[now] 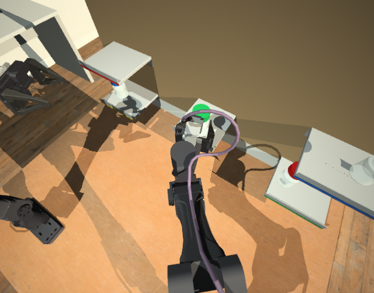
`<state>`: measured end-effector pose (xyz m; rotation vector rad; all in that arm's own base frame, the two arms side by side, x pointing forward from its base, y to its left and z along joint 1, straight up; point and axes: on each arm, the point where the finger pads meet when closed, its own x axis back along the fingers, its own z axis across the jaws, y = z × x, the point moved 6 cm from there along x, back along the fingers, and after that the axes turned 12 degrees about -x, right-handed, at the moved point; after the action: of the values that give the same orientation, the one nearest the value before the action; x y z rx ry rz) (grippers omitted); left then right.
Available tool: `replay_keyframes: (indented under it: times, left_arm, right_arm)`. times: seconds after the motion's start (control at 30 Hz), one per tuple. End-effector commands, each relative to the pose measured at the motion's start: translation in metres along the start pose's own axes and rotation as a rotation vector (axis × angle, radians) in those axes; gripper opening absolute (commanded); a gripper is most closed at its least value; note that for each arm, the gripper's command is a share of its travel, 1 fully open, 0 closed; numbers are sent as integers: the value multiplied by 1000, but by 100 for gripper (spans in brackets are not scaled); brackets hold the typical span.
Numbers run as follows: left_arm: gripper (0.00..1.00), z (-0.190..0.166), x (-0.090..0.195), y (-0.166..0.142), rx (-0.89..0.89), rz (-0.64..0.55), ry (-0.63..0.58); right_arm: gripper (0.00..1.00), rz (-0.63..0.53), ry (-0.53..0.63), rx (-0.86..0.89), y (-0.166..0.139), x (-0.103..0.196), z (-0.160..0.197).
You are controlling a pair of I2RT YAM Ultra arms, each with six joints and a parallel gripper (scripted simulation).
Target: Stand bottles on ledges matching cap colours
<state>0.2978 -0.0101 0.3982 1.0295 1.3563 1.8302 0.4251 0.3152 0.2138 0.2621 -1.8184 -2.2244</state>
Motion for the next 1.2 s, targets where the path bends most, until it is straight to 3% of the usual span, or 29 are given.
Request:
replay_keyframes:
  times: [0.0,0.53,0.67,0.8,1.17]
  left_arm:
    - [89,-2,3,8,-10,-22,-12]
    - [89,-2,3,8,-10,-22,-12]
    - [89,-2,3,8,-10,-22,-12]
    - [89,-2,3,8,-10,-22,-12]
    - [89,-2,3,8,-10,-22,-12]
  right_arm:
    - [68,-42,9,-15,18,-3,4]
    - [51,-51,19,-19,23,0,5]
    - [6,-51,19,-19,23,0,5]
    - [51,-47,18,-17,32,-1,8]
    - [52,-48,13,-18,102,3,20]
